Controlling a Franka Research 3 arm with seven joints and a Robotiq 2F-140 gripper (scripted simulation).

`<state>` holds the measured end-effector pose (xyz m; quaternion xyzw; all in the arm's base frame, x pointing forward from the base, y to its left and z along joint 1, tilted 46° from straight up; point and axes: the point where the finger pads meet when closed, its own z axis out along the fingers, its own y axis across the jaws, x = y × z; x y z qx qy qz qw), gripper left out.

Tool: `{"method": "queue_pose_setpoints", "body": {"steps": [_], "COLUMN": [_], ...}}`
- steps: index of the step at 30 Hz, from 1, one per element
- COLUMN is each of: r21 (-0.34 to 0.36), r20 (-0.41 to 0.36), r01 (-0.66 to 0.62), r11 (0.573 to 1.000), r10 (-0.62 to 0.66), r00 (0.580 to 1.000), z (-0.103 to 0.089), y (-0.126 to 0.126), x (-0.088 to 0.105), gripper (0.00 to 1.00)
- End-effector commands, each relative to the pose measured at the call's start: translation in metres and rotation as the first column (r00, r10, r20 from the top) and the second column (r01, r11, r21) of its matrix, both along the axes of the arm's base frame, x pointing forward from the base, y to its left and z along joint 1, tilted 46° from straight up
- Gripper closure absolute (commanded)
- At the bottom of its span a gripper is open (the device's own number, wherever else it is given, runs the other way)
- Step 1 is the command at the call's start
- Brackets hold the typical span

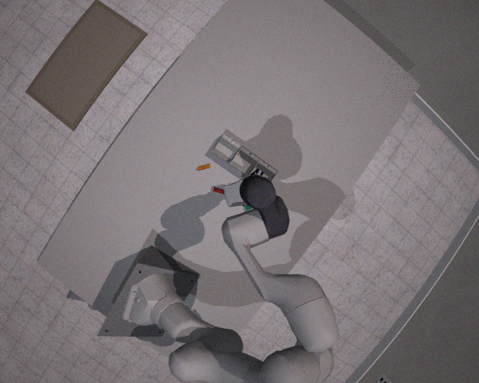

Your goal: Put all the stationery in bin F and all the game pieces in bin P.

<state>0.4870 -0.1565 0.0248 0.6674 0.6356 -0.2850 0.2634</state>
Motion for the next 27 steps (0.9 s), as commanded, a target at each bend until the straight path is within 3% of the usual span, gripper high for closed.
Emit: {"method": "queue_pose_setpoints", "body": {"steps": [1, 11, 27], "r21": [-0.005, -0.005, -0.005], "r20": [0.040, 0.040, 0.040], "r01": [0.051, 0.051, 0.051], "r11": [0.999, 0.999, 0.999], "r10": [-0.051, -0.051, -0.051], "r00": [0.998, 0.998, 0.998], "z": [0.006, 0.026, 0.025], "y": [-0.009, -0.033, -0.032], "x": [0.013, 0.062, 0.060], "gripper": [0.87, 0.87, 0.87]}}
